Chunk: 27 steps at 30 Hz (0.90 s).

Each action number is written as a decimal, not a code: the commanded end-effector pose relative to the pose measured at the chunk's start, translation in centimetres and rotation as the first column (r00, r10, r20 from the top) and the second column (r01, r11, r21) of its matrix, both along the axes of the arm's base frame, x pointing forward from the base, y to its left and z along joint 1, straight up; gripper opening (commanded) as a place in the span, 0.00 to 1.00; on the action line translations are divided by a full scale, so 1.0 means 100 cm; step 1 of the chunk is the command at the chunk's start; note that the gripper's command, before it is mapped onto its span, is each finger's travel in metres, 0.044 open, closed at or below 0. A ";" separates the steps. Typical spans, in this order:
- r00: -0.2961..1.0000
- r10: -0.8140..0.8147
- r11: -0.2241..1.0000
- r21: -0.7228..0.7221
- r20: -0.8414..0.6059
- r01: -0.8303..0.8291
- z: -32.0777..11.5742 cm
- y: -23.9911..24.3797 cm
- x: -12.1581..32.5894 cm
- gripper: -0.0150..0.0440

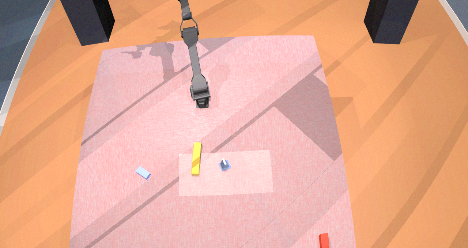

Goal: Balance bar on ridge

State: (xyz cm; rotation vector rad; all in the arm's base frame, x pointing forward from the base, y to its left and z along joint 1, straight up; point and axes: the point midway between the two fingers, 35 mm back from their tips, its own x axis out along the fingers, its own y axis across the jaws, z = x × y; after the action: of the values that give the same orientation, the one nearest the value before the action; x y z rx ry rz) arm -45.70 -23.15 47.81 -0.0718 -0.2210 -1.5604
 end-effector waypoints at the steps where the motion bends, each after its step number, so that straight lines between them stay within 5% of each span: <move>1: 1.000 0.000 1.000 -0.001 0.002 0.000 0.000 0.000 0.000 0.89; 4: 1.000 -0.006 1.000 -0.021 0.024 0.006 0.005 -0.005 0.003 0.79; 27: 0.960 0.153 0.988 -0.062 0.233 -0.143 -0.003 -0.139 0.073 0.79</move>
State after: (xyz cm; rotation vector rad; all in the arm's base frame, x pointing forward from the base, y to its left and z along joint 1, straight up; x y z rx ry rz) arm -39.37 -35.13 48.29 0.0563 -0.4185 -1.4299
